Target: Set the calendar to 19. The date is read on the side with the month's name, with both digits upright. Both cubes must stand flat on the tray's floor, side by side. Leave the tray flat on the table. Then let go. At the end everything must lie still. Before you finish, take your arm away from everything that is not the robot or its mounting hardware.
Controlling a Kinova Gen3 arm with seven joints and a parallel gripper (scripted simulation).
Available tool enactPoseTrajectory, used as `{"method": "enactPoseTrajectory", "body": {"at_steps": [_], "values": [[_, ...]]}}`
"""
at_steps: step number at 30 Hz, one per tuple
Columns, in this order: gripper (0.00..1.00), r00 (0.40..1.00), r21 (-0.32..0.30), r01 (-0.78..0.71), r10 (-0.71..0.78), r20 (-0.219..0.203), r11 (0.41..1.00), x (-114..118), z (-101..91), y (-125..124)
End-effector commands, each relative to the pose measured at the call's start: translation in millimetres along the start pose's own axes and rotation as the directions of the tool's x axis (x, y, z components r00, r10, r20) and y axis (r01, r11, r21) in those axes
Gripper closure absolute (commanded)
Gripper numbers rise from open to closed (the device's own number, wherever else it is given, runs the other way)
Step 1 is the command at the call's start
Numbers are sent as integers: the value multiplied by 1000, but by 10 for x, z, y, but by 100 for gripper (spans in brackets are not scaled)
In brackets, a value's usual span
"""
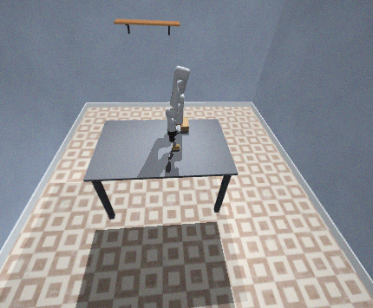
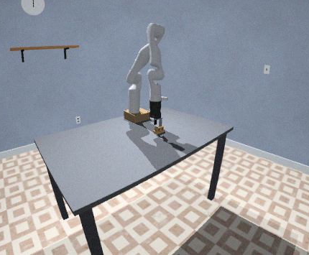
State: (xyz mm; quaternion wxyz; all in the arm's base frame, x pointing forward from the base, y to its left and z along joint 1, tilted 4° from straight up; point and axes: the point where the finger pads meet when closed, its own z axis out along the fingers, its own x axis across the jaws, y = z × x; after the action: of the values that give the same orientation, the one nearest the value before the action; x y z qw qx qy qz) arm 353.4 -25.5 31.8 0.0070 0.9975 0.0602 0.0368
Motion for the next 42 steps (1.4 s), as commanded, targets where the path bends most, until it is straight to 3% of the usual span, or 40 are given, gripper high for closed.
{"method": "enactPoseTrajectory", "body": {"at_steps": [1,42], "values": [[13,1000,0,-4,4,5,1000,-17,33,14],[13,1000,0,-4,4,5,1000,-17,70,12]]}}
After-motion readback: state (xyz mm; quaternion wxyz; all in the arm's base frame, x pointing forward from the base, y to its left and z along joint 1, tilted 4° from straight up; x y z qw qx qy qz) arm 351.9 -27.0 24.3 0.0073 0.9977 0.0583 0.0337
